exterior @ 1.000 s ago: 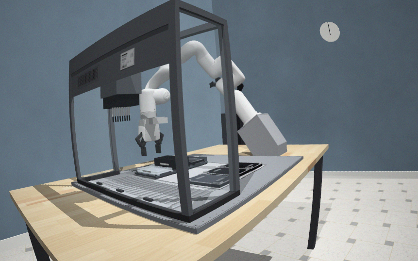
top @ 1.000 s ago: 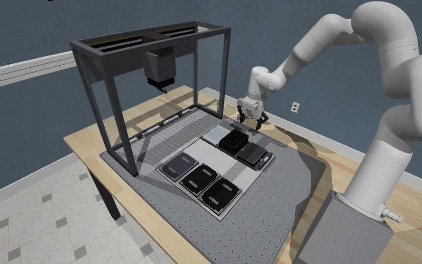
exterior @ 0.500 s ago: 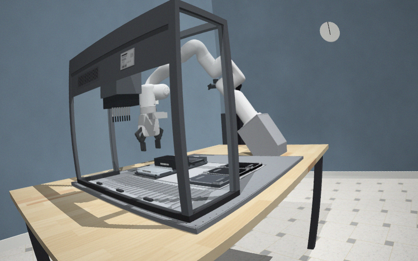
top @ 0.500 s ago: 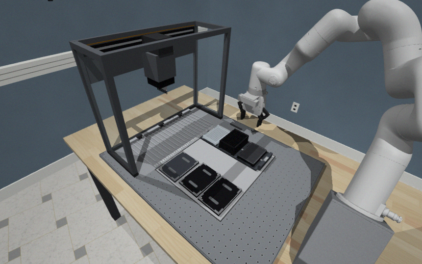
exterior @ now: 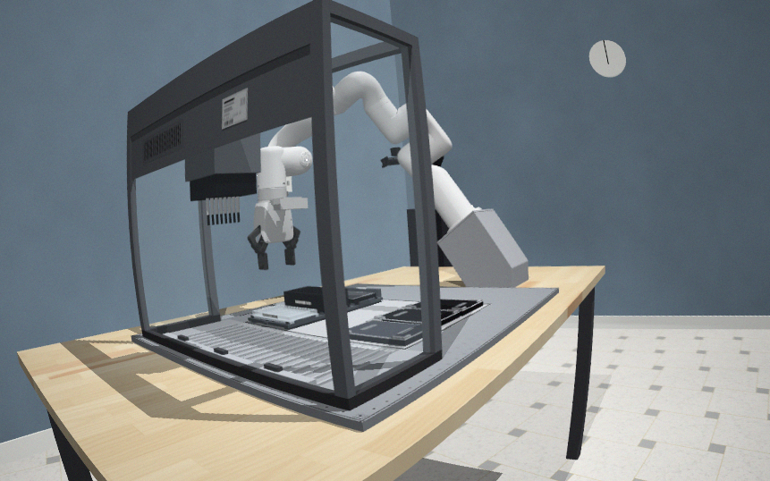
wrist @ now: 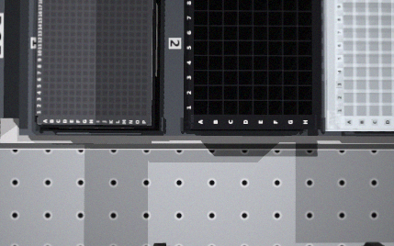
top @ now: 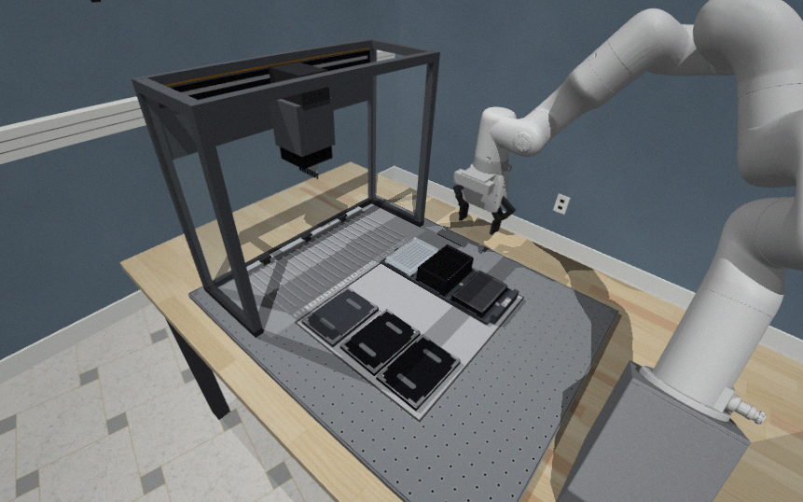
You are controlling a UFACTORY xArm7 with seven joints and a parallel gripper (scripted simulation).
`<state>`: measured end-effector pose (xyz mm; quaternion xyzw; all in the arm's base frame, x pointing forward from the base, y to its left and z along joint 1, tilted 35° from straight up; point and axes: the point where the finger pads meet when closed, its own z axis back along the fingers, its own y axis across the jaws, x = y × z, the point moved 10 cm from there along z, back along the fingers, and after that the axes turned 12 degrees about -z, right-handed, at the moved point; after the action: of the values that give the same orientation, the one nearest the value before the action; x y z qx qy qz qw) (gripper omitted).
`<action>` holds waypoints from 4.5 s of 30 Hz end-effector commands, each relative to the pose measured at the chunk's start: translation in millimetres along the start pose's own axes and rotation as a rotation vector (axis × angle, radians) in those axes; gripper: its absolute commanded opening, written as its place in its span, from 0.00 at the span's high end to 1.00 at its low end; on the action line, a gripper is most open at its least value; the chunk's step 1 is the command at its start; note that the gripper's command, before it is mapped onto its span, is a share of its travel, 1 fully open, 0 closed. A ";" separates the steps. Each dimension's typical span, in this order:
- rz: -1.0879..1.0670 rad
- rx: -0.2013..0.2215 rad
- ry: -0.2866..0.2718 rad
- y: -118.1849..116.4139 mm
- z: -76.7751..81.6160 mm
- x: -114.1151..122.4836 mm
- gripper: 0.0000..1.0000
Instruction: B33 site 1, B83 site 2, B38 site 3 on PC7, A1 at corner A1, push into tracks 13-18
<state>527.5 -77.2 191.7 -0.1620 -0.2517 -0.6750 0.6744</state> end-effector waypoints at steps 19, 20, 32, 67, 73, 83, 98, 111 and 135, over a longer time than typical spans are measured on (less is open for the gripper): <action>-0.066 0.004 0.001 -8.2 20.0 -4.1 0.18; -0.099 0.004 0.001 -12.9 19.9 -5.9 0.18; -0.433 0.004 0.002 -59.6 19.7 -24.0 0.18; -1.466 0.002 0.003 -204.4 19.1 -79.7 0.18; -1.570 0.002 0.003 -213.9 19.1 -83.3 0.18; -1.570 0.002 0.003 -213.9 19.1 -83.3 0.18; -1.570 0.002 0.003 -214.0 0.8 -83.3 0.18; -1.570 0.001 0.003 -214.0 -20.9 -83.3 0.18; -1.570 0.001 0.003 -213.9 -54.3 -83.3 0.18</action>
<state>323.8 -44.7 77.7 0.0633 -0.2924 -0.9542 -0.0003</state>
